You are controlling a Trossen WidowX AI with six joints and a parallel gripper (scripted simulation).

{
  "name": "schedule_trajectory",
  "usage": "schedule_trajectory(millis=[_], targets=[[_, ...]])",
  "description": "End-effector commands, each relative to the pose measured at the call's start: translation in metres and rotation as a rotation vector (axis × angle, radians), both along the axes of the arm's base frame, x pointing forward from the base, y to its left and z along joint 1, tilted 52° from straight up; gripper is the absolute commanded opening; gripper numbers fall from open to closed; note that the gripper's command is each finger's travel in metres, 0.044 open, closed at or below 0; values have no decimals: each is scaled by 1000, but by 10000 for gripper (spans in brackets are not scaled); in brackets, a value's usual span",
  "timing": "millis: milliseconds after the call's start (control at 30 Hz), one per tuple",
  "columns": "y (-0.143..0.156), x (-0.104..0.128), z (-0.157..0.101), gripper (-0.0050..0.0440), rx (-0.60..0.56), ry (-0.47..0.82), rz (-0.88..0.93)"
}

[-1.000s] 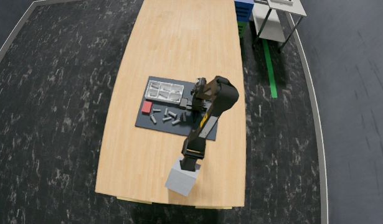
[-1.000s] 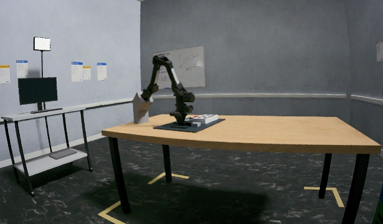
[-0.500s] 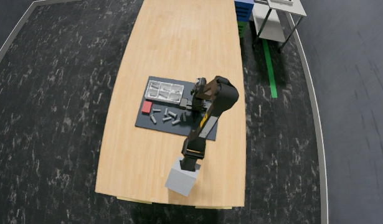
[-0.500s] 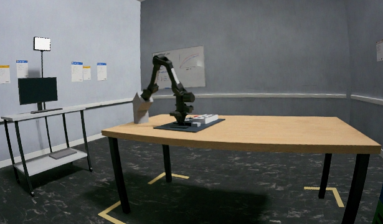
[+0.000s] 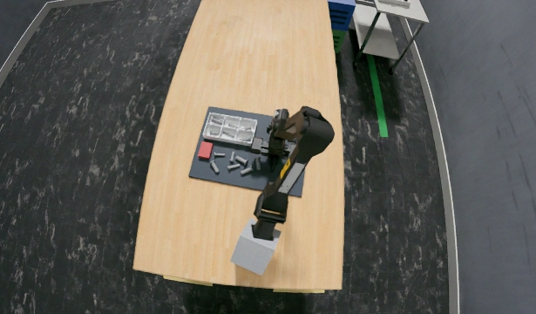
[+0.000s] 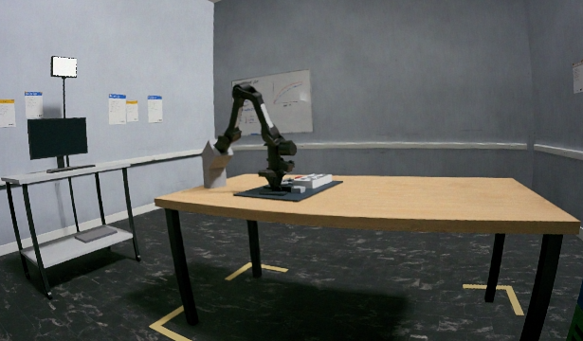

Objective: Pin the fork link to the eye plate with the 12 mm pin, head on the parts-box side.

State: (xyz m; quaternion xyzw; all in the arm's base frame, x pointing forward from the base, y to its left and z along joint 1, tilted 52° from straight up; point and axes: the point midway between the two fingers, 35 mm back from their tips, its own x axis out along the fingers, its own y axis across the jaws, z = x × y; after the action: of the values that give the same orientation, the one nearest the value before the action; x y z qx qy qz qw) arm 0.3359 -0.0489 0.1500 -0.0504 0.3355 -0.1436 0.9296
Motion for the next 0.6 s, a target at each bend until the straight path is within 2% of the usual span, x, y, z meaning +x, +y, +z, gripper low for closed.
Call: schedule_trajectory(millis=[0,233,267,567], targets=[[0,0,5,-50,0,-16,4],[0,0,5,-50,0,-16,4],[0,0,5,250,0,-16,4],[0,0,5,250,0,-15,4]])
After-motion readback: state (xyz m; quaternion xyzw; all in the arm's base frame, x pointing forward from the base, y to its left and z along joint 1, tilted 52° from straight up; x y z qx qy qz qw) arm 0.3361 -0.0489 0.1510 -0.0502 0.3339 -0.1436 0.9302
